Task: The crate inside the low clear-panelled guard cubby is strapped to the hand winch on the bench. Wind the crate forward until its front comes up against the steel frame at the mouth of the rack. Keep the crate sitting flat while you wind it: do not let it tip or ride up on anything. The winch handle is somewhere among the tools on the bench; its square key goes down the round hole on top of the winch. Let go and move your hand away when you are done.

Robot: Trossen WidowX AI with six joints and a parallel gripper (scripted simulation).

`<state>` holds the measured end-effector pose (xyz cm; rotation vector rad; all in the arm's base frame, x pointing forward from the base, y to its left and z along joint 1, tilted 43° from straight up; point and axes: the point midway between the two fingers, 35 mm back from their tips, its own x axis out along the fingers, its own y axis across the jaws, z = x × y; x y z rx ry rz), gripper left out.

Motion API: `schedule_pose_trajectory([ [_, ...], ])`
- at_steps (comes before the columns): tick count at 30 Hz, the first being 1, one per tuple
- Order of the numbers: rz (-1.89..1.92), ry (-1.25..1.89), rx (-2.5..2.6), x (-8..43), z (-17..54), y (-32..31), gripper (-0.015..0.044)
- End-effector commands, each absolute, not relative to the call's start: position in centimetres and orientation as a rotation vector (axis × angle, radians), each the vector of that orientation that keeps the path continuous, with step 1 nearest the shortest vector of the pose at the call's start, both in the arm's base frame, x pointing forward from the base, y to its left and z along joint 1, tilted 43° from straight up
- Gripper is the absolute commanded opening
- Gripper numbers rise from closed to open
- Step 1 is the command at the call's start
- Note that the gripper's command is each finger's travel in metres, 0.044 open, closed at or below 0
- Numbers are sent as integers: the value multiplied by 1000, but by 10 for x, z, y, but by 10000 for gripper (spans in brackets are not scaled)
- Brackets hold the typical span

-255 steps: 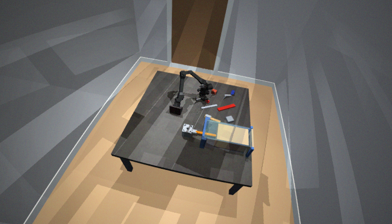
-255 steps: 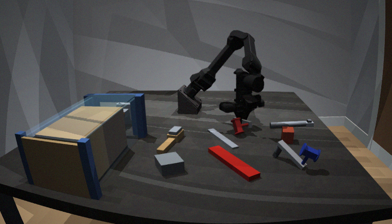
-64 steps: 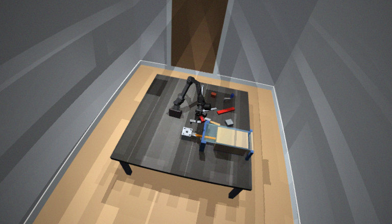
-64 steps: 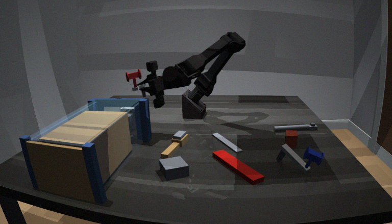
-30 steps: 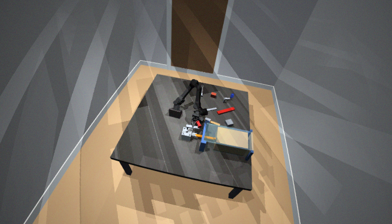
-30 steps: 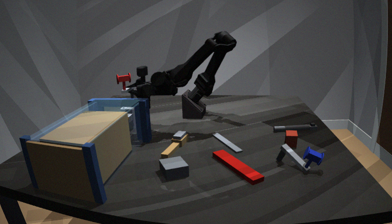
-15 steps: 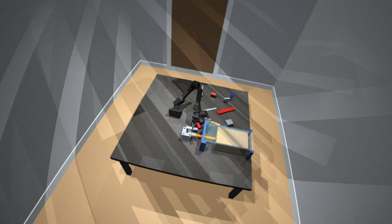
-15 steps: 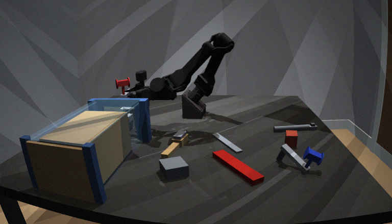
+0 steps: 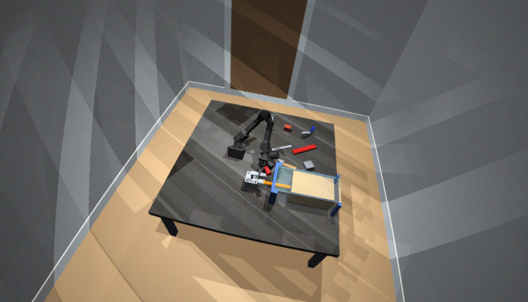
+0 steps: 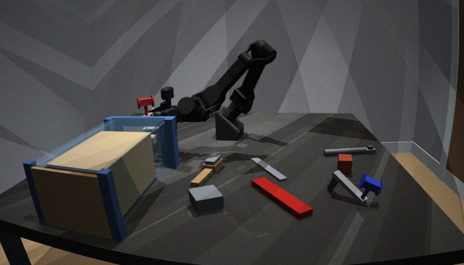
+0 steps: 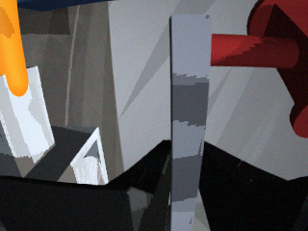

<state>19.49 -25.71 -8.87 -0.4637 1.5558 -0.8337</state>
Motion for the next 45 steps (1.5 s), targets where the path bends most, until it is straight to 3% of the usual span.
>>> schedule_pose_trajectory([
  [1,-852,1553,-465,194,-87,-258,0],
  [45,-831,1544,-466,197,-97,-244,0],
])
